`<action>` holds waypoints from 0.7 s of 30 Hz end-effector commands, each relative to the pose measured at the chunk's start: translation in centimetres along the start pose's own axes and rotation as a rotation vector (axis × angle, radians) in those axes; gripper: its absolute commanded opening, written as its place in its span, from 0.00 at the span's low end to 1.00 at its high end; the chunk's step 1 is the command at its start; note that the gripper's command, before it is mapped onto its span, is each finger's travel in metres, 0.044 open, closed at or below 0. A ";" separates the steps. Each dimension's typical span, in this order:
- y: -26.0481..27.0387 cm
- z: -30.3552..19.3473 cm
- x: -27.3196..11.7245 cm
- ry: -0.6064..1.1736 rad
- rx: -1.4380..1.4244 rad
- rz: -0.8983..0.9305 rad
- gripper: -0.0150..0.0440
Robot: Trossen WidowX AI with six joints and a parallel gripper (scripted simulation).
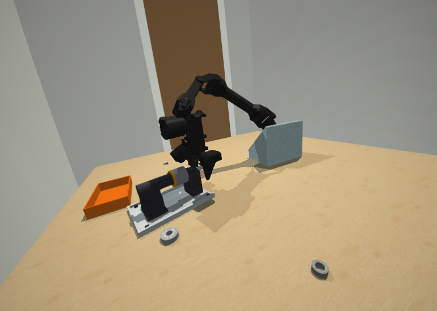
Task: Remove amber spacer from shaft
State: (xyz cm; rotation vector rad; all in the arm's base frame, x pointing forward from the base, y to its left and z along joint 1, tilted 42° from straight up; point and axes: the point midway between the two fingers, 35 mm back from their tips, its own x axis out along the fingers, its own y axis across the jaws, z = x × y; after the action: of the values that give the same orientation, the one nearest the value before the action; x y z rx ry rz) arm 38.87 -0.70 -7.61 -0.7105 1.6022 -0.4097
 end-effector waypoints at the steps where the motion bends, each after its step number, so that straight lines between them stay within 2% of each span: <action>1: 0.0 0.0 0.0 0.000 0.000 0.000 0.73; 11: 0.0 0.0 0.0 0.000 0.000 0.000 0.29; 14: 0.0 0.0 0.0 0.000 0.000 0.000 0.25; 21: 0.0 -0.2 0.0 0.000 -0.004 -0.004 0.25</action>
State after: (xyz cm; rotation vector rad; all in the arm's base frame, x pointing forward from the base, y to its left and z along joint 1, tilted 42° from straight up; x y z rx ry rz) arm 38.83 -0.68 -7.61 -0.7121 1.6032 -0.4065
